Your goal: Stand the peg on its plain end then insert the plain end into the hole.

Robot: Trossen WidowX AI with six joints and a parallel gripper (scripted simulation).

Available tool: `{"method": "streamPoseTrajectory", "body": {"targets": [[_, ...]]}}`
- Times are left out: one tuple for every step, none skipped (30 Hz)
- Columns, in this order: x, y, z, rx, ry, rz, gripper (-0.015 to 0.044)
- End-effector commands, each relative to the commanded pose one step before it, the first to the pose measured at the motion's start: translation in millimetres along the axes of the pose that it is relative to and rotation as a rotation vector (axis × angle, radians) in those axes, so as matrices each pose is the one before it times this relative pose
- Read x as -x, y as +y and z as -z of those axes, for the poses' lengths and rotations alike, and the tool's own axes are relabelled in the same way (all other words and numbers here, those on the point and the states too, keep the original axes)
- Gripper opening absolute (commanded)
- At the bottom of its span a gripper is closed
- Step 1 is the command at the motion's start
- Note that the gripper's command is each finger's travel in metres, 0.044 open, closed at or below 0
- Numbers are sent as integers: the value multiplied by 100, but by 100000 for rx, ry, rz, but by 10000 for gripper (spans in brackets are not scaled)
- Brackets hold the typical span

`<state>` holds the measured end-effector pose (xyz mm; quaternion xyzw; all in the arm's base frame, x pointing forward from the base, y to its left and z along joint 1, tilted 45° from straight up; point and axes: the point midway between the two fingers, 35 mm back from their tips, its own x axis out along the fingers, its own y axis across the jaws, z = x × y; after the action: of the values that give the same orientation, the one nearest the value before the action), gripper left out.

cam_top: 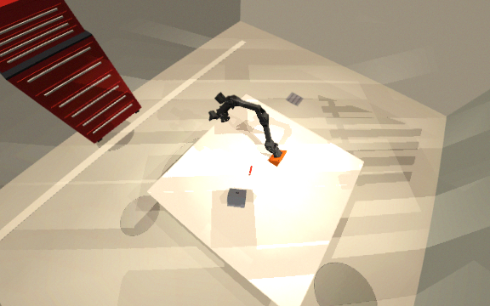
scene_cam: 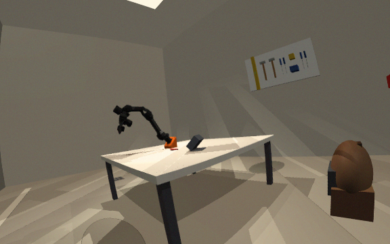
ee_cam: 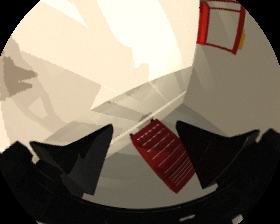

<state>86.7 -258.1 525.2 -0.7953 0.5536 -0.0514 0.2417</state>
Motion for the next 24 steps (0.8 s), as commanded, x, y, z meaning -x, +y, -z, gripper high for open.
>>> {"method": "streamPoseTrajectory", "body": {"targets": [[-82,-3,-86,-496,-310,-31,426],[-246,-9,-260,-1481,-931,-103,440],[-408,-14,-437,-2442,-1548,-208,440],[-493,-14,-535,-2915,-1869,-311,440],[-492,-8,-540,-2867,-1858,-376,440],[-491,-2,-544,-2818,-1843,-440,440],[-489,5,-549,-2769,-1826,-504,440],[-487,12,-553,-2721,-1805,-567,440],[-485,19,-557,-2672,-1781,-629,440],[-483,27,-561,-2624,-1754,-690,440],[-489,52,-589,-2778,-1857,-822,440],[-489,62,-594,-2737,-1827,-892,440],[-486,72,-596,-2686,-1786,-958,440],[-483,83,-598,-2635,-1741,-1021,440],[-479,93,-600,-2584,-1694,-1083,440],[-476,104,-601,-2534,-1643,-1141,440],[-472,116,-602,-2484,-1589,-1198,440],[-468,127,-602,-2434,-1532,-1252,440],[-464,139,-602,-2385,-1473,-1303,440],[-460,151,-602,-2336,-1411,-1351,440],[-505,181,-669,-2539,-1492,-1554,440],[-513,202,-686,-2548,-1447,-1650,440],[-506,218,-684,-2486,-1356,-1699,440],[-499,234,-681,-2425,-1263,-1743,440]]}}
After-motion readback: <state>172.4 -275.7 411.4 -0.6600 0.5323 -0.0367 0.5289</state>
